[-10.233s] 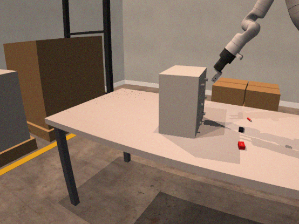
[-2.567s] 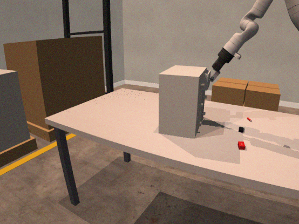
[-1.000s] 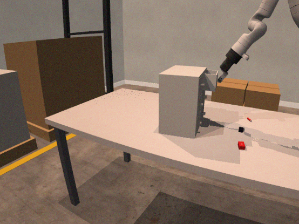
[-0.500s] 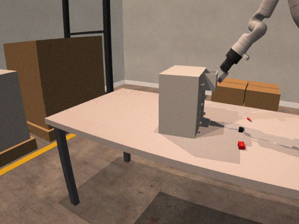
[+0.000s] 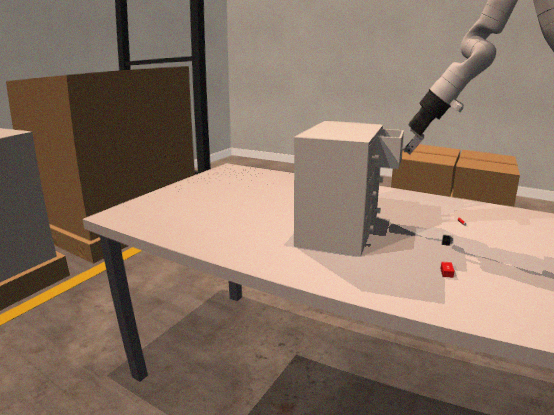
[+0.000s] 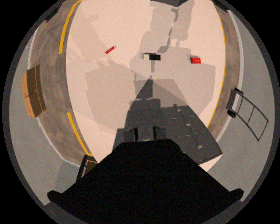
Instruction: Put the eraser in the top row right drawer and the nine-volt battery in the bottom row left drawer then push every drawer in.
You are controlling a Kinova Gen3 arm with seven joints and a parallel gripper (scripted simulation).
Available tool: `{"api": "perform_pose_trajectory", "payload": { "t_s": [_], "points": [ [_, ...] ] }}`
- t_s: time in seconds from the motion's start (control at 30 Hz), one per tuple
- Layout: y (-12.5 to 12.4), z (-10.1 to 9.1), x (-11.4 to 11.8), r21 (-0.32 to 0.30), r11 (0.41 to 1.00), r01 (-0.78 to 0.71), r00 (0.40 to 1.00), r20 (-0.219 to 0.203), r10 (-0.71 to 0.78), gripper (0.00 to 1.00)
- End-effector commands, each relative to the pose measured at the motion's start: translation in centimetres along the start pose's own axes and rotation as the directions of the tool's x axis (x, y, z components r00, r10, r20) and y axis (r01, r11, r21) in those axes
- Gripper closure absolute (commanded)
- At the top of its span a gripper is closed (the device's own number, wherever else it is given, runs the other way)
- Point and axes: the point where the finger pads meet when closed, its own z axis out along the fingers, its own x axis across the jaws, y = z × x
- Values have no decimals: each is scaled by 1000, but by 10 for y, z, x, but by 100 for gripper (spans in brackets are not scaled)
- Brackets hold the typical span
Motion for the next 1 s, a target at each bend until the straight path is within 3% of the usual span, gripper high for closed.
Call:
{"api": "perform_pose_trajectory", "payload": {
  "t_s": [0.0,0.33,0.7,0.97],
  "points": [
    [-2,-3,-2,-5,1000,-2,1000,4,2,33],
    [-36,-27,-1,-5,1000,0,1000,4,0,33],
    [-39,-30,-1,-5,1000,-2,1000,4,2,33],
    [-49,-46,-1,-5,1000,-3,1000,3,3,33]
  ]
}}
